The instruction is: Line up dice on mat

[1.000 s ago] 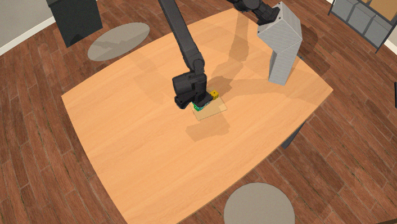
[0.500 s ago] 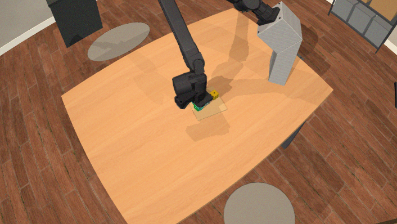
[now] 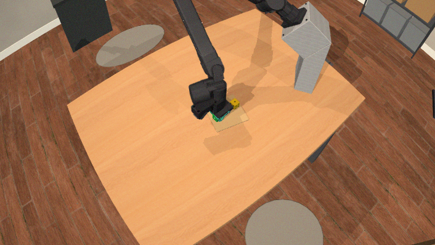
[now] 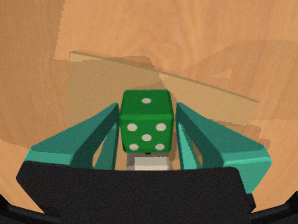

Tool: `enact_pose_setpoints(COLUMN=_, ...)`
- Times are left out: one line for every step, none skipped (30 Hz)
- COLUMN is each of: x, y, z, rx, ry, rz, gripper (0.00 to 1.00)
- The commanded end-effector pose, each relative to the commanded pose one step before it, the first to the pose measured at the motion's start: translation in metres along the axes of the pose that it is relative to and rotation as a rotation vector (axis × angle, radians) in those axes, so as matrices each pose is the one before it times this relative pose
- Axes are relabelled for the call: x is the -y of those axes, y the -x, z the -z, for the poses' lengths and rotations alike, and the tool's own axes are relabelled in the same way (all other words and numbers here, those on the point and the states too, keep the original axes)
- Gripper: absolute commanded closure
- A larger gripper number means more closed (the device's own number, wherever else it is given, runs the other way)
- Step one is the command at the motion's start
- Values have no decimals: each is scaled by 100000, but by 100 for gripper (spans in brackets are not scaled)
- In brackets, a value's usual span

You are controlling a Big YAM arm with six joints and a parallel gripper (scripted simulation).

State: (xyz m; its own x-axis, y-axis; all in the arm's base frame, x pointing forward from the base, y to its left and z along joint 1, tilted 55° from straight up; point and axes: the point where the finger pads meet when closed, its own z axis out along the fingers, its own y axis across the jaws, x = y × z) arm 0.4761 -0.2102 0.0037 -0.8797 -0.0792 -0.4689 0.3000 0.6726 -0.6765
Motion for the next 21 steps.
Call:
enact_pose_setpoints(x=106, y=170, z=-283, rx=535, ry=-185, rz=-10, gripper=59)
enact_pose_setpoints(x=0, y=0, z=0, rx=0, ry=0, rz=0, gripper=59)
enact_pose_setpoints(x=0, y=0, z=0, rx=0, ry=0, rz=0, gripper=55)
enact_pose_setpoints(x=0, y=0, z=0, rx=0, ry=0, rz=0, gripper=55)
enact_pose_setpoints(x=0, y=0, z=0, rx=0, ry=0, rz=0, gripper=55)
enact_pose_setpoints(x=0, y=0, z=0, rx=0, ry=0, rz=0, gripper=55)
enact_pose_setpoints(x=0, y=0, z=0, rx=0, ry=0, rz=0, gripper=55)
enact_pose_setpoints(x=0, y=0, z=0, rx=0, ry=0, rz=0, gripper=55)
enact_pose_setpoints(x=0, y=0, z=0, rx=0, ry=0, rz=0, gripper=55)
enact_pose_setpoints(x=0, y=0, z=0, rx=0, ry=0, rz=0, gripper=55)
enact_pose_setpoints(x=0, y=0, z=0, rx=0, ry=0, rz=0, gripper=55)
enact_pose_setpoints(x=-1, y=9, z=21, rx=21, ry=9, rz=-4, gripper=55)
enact_pose_setpoints(x=-6, y=61, z=136, rx=138, ry=62, rz=-24, gripper=55)
enact_pose_setpoints(x=-14, y=153, z=344, rx=349, ry=158, rz=-62, gripper=55)
enact_pose_setpoints(x=-26, y=271, z=622, rx=632, ry=289, rz=-114, gripper=55)
enact_pose_setpoints(x=-429, y=76, z=642, rx=493, ry=606, rz=254, gripper=55)
enact_pose_setpoints(x=0, y=0, z=0, rx=0, ry=0, rz=0, gripper=55)
enact_pose_setpoints(x=0, y=0, z=0, rx=0, ry=0, rz=0, gripper=55)
enact_pose_setpoints(x=153, y=-292, z=86, rx=-586, ry=-264, rz=-173, gripper=55)
enact_pose_setpoints(x=-205, y=128, z=402, rx=387, ry=257, rz=292, gripper=55)
enact_pose_setpoints(x=4, y=11, z=308, rx=21, ry=-8, rz=-21, gripper=55)
